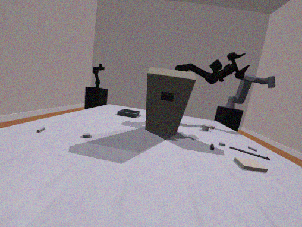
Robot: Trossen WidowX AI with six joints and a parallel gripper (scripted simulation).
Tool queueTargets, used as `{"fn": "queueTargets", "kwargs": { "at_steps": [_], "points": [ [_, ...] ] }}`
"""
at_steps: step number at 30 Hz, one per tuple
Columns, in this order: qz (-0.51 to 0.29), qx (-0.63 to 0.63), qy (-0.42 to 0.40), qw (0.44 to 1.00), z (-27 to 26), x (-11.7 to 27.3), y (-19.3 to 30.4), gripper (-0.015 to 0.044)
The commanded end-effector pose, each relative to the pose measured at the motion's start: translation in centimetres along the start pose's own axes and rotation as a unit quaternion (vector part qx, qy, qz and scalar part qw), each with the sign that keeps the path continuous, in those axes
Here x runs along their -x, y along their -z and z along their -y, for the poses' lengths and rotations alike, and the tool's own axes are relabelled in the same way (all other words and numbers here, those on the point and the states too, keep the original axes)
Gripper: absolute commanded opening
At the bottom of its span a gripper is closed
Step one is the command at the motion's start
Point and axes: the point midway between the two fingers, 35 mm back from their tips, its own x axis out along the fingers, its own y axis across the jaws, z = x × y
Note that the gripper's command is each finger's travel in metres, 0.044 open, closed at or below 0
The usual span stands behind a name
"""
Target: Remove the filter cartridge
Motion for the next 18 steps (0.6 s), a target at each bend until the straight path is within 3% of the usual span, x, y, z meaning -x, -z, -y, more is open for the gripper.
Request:
{"fn": "queueTargets", "kwargs": {
  "at_steps": [1,11,18],
  "points": [
    [0.000,0.000,-0.001,1.000,-0.1,0.0,0.0,0.0374],
    [-0.038,0.009,-0.137,0.990,-7.2,1.2,4.1,0.0111],
    [-0.143,0.002,-0.244,0.959,-11.6,4.3,11.4,0.0099]
  ]
}}
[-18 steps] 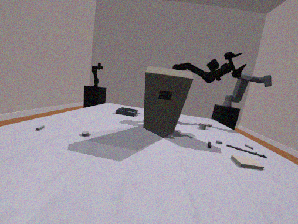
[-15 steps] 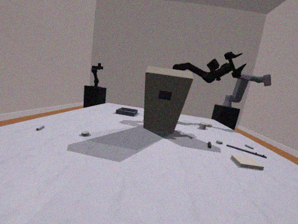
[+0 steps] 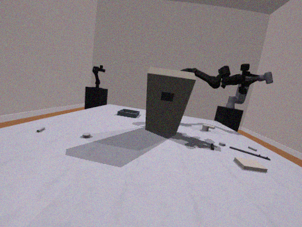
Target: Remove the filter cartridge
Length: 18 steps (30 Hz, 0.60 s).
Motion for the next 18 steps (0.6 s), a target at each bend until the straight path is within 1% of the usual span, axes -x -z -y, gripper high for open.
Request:
{"fn": "queueTargets", "kwargs": {
  "at_steps": [1,5,9,14,18],
  "points": [
    [-0.065,-0.019,-0.052,0.996,-2.3,0.4,4.5,0.0099],
    [-0.152,-0.048,-0.091,0.983,-3.6,1.8,10.0,0.0099],
    [-0.249,-0.088,-0.106,0.959,-3.8,4.4,15.7,0.0099],
    [-0.370,-0.150,-0.090,0.913,-2.6,8.9,21.9,0.0099],
    [-0.455,-0.206,-0.050,0.865,-0.8,13.3,25.7,0.0099]
  ]
}}
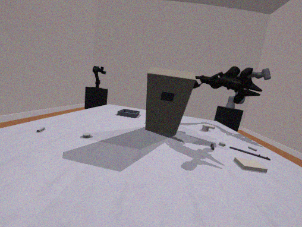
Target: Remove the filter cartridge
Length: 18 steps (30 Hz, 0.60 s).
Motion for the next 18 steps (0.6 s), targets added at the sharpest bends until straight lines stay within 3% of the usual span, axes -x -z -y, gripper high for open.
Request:
{"fn": "queueTargets", "kwargs": {
  "at_steps": [1,10,18],
  "points": [
    [-0.077,-0.080,0.025,0.993,2.8,1.1,4.9,0.0099],
    [-0.209,-0.312,0.142,0.916,9.5,7.7,14.7,0.0099],
    [-0.241,-0.546,0.261,0.759,12.6,15.7,20.9,0.0099]
  ]
}}
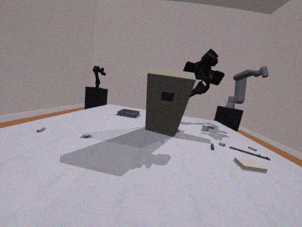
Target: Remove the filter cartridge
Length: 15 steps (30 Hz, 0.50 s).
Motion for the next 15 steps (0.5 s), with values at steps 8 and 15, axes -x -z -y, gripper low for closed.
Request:
{"fn": "queueTargets", "kwargs": {
  "at_steps": [8,15],
  "points": [
    [-0.049,-0.467,0.069,0.880,10.4,3.9,4.8,0.0099],
    [-0.046,-0.749,0.062,0.658,14.2,7.2,8.4,0.0099]
  ]
}}
